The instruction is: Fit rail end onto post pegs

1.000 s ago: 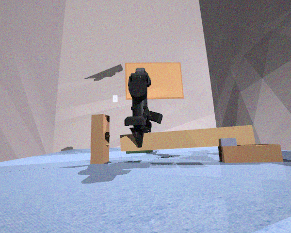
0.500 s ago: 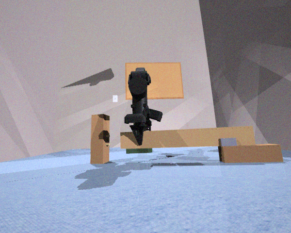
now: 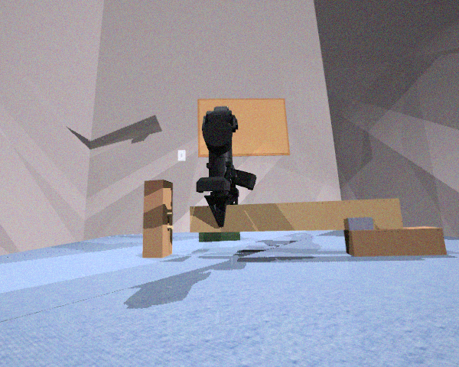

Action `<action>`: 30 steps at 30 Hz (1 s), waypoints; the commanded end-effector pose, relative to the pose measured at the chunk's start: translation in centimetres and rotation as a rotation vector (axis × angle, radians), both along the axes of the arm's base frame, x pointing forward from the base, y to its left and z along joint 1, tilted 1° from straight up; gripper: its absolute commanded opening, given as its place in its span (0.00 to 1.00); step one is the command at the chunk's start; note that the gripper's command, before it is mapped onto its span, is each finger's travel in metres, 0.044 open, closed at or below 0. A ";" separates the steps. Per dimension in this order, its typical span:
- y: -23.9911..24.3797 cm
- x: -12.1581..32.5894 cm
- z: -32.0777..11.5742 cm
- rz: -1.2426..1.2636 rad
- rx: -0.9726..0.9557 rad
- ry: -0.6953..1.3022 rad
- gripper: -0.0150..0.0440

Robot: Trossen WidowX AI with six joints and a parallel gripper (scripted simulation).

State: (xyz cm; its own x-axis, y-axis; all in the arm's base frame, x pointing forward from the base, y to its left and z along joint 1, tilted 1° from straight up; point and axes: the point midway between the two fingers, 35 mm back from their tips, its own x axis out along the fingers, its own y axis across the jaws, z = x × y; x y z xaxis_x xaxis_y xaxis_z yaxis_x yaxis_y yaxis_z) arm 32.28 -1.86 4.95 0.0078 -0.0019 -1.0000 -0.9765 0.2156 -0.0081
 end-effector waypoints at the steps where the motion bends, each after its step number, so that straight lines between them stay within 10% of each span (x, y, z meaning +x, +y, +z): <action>1: 0.1 0.2 0.0 -0.001 0.009 -0.013 0.25; 30: 0.2 -0.1 0.0 -0.001 0.009 -0.012 0.25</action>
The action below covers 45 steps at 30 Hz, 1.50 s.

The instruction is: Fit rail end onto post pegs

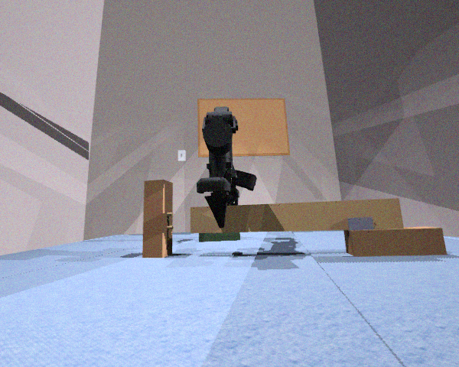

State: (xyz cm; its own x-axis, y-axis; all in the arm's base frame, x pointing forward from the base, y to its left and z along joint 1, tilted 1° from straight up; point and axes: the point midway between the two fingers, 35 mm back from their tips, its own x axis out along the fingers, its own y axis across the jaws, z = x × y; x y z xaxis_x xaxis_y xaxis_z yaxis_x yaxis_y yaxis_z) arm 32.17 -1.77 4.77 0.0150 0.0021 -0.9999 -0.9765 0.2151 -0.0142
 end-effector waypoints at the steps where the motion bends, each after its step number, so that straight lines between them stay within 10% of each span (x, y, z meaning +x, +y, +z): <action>1: 0.1 0.0 0.1 -0.002 0.005 -0.005 0.25; 45: -0.9 -0.3 0.2 -0.002 0.004 -0.005 0.25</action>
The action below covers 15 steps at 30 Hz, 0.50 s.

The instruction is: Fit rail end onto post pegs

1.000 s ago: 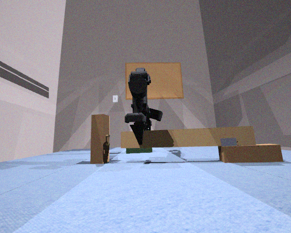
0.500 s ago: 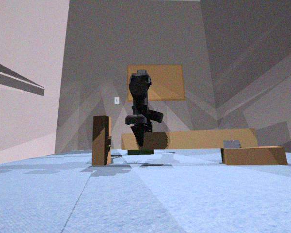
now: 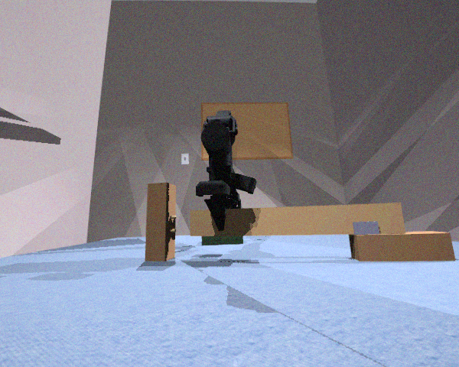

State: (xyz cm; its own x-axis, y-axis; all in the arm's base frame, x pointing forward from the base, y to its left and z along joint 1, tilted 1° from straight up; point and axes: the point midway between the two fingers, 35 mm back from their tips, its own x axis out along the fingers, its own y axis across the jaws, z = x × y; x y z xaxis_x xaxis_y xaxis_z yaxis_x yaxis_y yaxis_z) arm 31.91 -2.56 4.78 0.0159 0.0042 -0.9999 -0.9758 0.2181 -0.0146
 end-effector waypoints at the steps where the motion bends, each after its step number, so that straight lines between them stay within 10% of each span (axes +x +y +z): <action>1: -0.2 0.0 0.2 0.001 0.002 -0.004 0.25; 15: -0.6 -0.1 0.1 0.001 0.001 -0.004 0.25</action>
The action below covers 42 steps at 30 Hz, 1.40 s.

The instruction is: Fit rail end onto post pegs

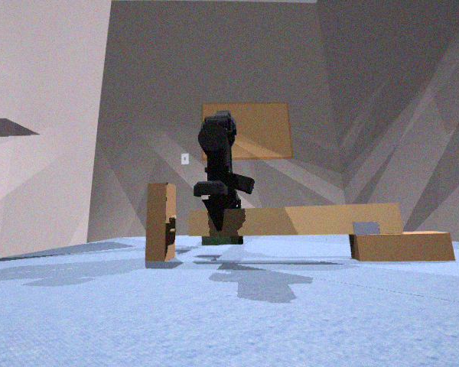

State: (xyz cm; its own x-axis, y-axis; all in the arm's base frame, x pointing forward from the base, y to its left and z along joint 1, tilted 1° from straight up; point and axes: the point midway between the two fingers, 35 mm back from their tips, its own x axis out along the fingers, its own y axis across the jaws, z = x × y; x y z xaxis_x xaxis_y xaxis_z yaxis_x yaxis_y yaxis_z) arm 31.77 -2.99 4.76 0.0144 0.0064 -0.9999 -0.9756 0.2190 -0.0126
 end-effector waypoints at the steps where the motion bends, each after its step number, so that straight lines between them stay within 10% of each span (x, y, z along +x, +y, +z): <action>1: -0.2 0.0 0.1 0.002 -0.001 -0.005 0.25; 42: -1.5 -0.2 0.1 0.002 -0.002 -0.005 0.25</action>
